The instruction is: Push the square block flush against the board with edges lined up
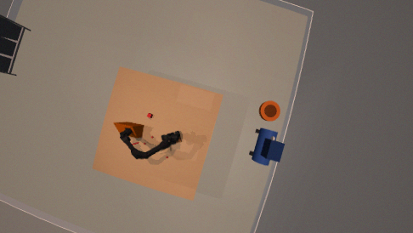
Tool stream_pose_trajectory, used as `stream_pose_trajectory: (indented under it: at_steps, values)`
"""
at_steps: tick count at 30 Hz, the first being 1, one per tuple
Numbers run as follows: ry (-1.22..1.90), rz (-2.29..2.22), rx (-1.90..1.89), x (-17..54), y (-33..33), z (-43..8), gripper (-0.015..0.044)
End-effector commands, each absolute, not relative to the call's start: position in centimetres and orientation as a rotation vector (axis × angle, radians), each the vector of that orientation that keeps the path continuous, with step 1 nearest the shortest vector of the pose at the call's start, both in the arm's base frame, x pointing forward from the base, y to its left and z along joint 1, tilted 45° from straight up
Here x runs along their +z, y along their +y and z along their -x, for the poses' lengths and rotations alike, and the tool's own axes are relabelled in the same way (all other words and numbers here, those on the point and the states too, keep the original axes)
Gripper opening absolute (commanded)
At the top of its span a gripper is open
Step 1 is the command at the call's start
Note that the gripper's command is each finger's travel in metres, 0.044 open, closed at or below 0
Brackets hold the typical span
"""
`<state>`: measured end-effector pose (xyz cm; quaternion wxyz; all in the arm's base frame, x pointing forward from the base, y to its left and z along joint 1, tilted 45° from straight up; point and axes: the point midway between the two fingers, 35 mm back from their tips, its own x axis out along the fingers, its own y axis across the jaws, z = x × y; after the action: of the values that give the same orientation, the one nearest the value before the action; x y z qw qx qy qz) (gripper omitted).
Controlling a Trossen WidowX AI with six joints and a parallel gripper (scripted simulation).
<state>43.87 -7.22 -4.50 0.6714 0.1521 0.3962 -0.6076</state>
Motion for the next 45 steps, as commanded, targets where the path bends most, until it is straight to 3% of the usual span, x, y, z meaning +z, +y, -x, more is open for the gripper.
stream_pose_trajectory:
  at_steps: [1,27,32,45]
  values:
    - [0.89,-0.341,-1.367,-4.9,-6.7,-43.7,0.0]
    - [0.892,-0.342,-1.367,-7.5,-3.9,-42.1,0.0]
    - [0.893,-0.343,-1.366,-3.8,-0.9,-42.6,0.0]
    - [0.893,-0.343,-1.366,-3.6,-0.7,-42.6,0.0]
